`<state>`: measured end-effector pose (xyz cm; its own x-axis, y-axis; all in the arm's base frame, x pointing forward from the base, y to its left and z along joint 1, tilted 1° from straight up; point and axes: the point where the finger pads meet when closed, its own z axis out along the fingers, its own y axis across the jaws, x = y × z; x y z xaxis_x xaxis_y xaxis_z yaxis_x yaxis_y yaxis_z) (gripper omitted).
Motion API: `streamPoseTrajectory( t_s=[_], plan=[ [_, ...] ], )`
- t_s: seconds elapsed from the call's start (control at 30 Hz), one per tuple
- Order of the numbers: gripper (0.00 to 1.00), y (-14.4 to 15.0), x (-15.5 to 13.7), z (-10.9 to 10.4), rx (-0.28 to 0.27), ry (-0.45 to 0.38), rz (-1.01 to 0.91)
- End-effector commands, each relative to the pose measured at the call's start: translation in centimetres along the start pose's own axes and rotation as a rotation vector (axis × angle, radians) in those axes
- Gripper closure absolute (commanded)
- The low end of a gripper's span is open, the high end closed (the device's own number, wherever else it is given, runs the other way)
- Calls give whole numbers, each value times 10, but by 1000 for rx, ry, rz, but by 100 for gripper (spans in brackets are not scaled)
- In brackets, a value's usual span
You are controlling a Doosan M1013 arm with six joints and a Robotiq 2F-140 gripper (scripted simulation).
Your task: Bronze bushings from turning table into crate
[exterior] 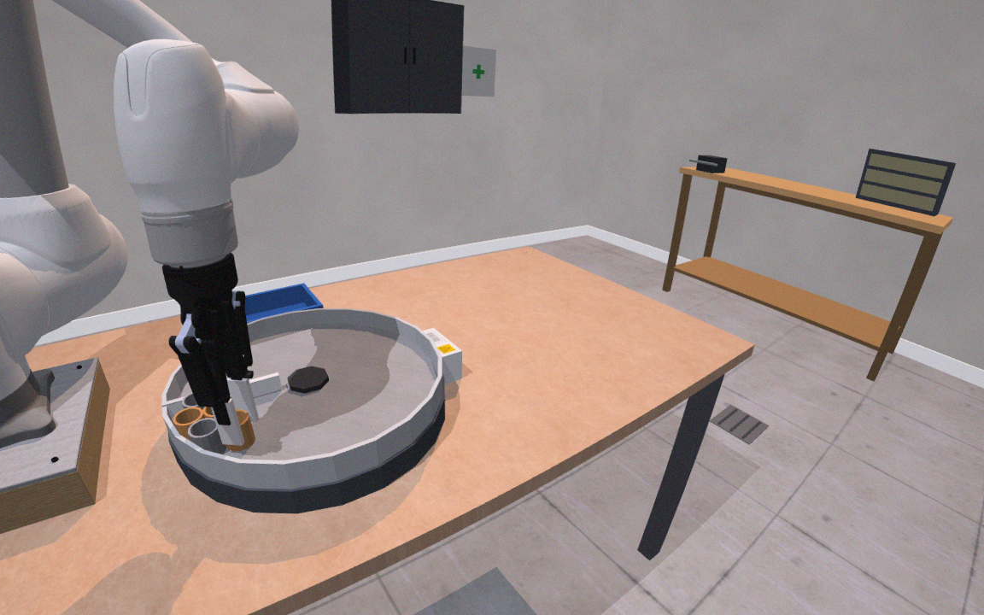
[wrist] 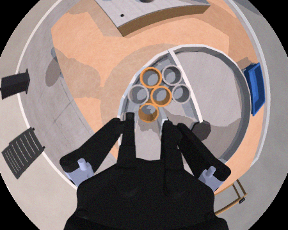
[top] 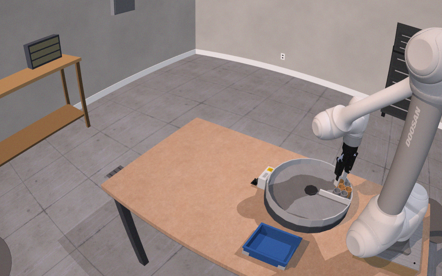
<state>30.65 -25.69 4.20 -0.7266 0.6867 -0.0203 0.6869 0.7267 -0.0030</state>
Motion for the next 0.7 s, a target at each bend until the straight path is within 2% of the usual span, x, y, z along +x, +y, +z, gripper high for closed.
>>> streamPoseTrajectory(
  t_s=[0.0, 0.47, 0.67],
  plan=[
    [100, 0, 0, 0, 0, 0, 0],
    [100, 0, 0, -2, 0, 0, 0],
    [100, 0, 0, -18, 0, 0, 0]
  ],
)
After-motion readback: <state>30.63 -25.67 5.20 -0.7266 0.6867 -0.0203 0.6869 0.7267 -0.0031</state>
